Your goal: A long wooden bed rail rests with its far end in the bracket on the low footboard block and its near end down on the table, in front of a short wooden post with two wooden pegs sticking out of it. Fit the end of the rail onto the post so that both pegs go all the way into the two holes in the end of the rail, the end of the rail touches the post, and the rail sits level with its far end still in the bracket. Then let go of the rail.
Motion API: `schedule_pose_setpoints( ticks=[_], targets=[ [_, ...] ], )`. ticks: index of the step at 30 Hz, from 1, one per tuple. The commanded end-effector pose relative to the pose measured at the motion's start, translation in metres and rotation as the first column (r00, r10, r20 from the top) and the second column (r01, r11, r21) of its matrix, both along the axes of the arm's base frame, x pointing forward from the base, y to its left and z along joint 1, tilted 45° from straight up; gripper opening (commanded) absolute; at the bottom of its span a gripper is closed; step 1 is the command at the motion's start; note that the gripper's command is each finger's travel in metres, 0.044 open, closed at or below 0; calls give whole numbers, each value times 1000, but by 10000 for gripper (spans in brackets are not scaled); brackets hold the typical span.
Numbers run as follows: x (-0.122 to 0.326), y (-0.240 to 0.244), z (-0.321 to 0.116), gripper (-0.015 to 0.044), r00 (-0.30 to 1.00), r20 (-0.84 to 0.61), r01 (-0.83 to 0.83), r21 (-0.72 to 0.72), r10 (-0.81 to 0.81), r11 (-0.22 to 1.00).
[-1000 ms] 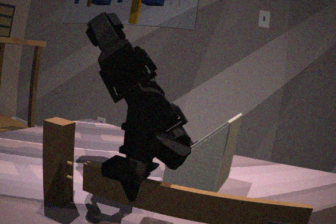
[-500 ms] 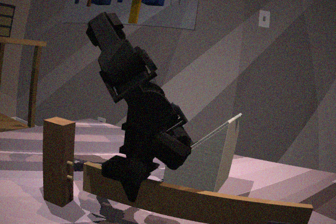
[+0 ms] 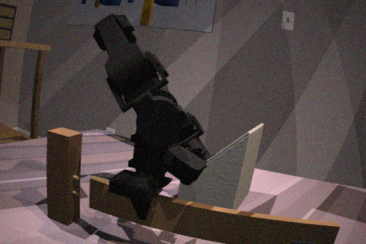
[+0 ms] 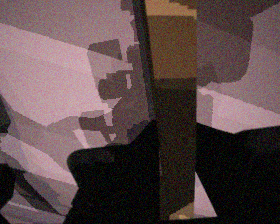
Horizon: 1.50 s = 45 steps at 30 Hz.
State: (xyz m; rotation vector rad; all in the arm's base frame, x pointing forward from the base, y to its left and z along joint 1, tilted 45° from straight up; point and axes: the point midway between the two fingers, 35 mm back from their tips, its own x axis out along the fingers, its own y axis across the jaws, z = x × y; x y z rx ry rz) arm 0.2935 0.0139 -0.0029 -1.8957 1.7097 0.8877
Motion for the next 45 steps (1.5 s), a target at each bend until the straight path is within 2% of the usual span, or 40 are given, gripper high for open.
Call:
schedule_pose_setpoints(
  ticks=[1,45],
  targets=[
    [1,0,5,0,1000,4,-6,2,6,1000],
    [4,-9,14,0,1000,4,-6,1,6,1000]
  ],
)
